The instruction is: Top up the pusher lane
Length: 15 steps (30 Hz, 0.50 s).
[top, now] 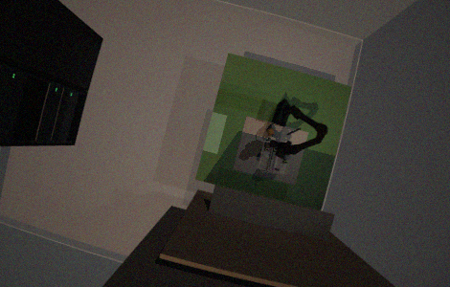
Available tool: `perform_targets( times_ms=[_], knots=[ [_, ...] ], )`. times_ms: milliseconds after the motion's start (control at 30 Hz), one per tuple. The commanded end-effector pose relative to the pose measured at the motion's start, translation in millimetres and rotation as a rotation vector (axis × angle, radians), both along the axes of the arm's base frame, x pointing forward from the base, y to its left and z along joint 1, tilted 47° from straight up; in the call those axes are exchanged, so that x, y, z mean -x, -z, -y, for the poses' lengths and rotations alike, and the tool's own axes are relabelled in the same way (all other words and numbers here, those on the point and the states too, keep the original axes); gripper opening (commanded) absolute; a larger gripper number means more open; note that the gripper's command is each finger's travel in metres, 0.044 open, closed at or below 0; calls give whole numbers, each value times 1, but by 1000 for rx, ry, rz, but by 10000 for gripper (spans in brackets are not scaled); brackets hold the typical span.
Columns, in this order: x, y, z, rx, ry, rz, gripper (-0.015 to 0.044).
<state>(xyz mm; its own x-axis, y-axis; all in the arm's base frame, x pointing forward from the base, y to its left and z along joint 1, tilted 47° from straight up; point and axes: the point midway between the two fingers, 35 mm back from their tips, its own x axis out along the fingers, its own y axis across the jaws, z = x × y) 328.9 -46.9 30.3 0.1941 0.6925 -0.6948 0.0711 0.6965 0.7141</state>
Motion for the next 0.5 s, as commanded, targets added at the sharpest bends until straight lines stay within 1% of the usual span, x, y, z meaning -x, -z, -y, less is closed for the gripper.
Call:
perform_targets(
  times_ms=[0,467],
  knots=[
    [-7,-4,3,2,6,29,0],
    [-8,-3,2,2,6,29,0]
  ],
)
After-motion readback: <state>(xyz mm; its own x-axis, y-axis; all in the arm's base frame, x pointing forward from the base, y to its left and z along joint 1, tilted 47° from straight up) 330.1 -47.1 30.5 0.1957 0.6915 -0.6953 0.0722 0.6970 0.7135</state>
